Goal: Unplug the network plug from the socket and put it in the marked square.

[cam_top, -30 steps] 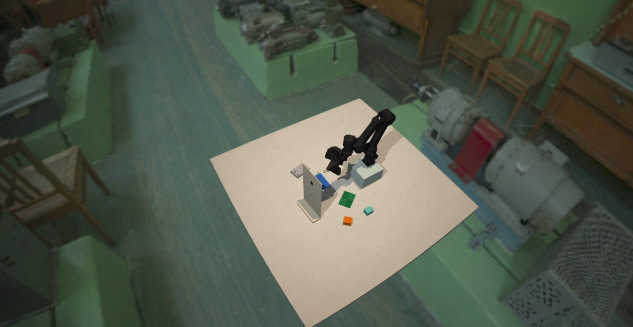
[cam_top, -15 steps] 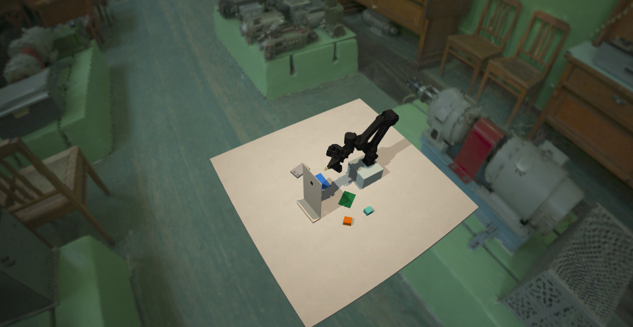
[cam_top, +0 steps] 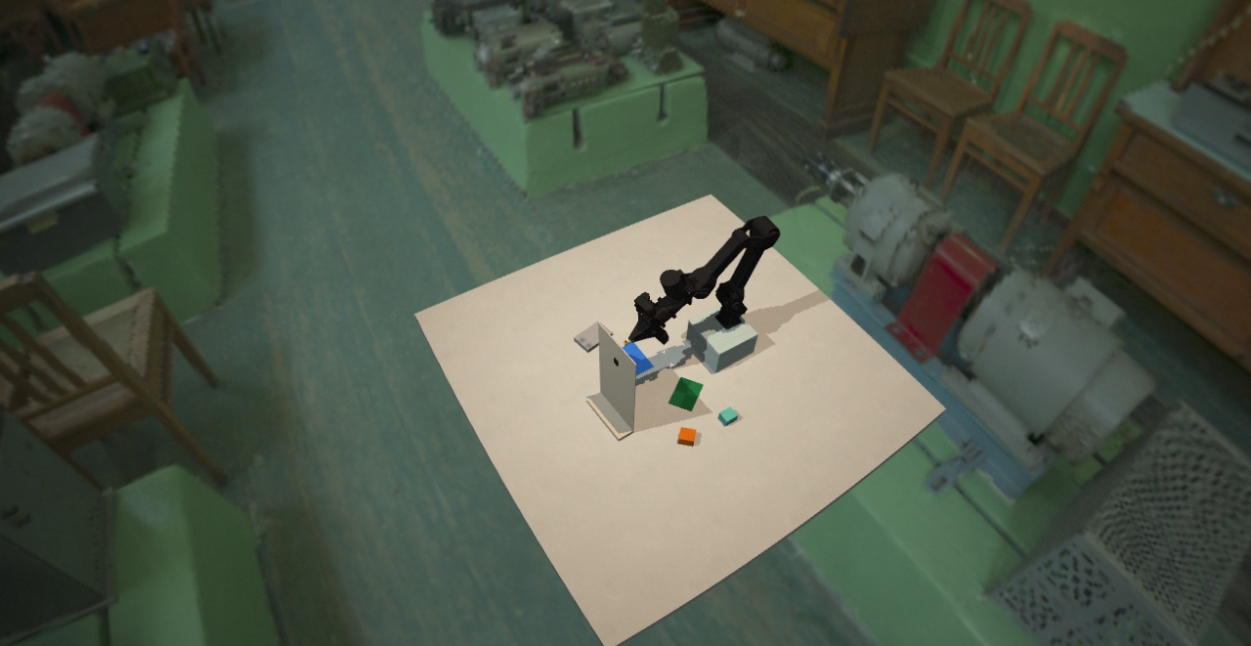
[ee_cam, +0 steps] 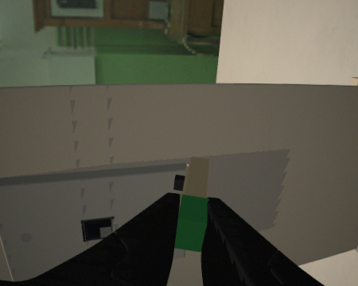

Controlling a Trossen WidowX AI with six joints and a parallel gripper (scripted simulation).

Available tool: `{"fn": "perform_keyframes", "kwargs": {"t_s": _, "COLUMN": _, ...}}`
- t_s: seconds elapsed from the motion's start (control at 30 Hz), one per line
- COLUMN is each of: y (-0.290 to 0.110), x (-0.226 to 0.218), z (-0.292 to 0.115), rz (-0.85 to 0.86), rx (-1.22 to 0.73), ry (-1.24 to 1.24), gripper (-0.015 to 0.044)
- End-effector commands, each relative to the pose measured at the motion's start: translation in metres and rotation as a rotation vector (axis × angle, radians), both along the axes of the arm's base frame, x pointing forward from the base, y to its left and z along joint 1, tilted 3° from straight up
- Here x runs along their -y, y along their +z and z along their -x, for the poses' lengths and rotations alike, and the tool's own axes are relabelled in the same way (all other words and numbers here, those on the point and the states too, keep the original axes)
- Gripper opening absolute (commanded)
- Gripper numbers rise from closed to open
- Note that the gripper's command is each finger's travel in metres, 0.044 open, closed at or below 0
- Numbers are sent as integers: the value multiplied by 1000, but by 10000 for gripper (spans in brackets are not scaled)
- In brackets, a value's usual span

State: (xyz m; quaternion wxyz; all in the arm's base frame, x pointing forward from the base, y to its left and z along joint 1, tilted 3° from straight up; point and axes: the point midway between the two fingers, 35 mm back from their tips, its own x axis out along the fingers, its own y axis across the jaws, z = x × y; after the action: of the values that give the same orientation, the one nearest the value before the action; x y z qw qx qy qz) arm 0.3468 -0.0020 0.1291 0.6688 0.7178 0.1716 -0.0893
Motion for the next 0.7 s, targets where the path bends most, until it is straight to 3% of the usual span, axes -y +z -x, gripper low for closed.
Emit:
{"fn": "perform_keyframes", "kwargs": {"t_s": 0.0, "y": -19, "x": 12, "z": 0, "rz": 6, "rx": -85, "ry": -50, "gripper": 0}}
{"fn": "perform_keyframes", "kwargs": {"t_s": 0.67, "y": -111, "x": 67, "z": 24, "rz": 36, "rx": -544, "ry": -270, "gripper": 0}}
